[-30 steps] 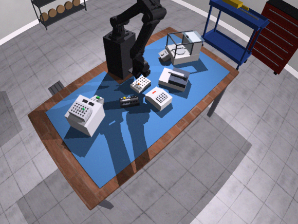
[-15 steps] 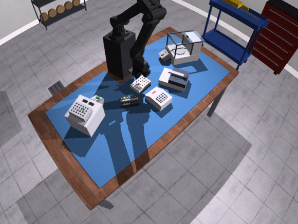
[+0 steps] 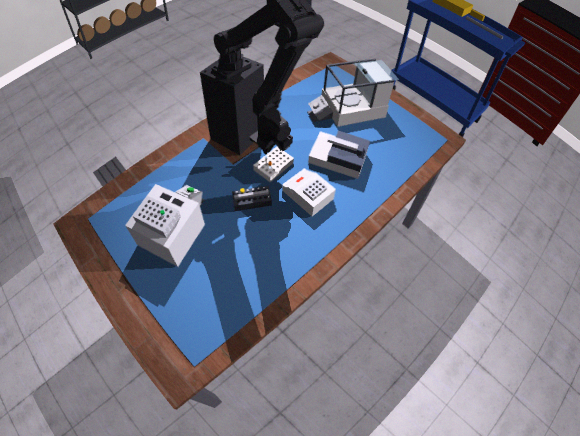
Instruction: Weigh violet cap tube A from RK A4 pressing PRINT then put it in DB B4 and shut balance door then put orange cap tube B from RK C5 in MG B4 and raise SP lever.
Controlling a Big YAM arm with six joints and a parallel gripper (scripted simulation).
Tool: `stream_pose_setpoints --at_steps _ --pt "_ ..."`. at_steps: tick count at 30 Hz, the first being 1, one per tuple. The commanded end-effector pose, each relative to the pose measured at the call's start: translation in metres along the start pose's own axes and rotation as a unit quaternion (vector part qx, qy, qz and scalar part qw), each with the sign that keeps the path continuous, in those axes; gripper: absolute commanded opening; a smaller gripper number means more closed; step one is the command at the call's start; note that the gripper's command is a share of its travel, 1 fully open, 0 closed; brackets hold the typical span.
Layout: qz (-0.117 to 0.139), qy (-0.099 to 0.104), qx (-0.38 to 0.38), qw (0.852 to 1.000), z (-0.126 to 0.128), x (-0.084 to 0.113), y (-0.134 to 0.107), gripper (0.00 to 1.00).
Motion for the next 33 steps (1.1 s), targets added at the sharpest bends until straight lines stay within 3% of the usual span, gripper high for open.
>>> stream_pose_setpoints --at_steps 1,3,4,24,33 --pt "-0.001 -0.002 0.0 1.0 -0.003 0.008 -0.004 0.09" --pt "0.002 0.0 0.0 1.0 -0.001 0.003 -0.004 0.09" --pt "-0.001 -0.002 0.0 1.0 0.01 0.01 -0.006 0.09" --pt "0.005 -0.001 -0.004 1.0 0.008 0.039 -0.008 0.09" --pt "0.001 -0.001 0.0 1.0 0.007 0.036 -0.003 0.09"
Point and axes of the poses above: the point where the finger pads meet when closed, its own x axis back along the fingers, its own z axis across the jaws, y = z × x, the point moved 8 cm from there along x, back along the fingers, and after that the axes turned 1 degree about x, right-handed, at the moved point
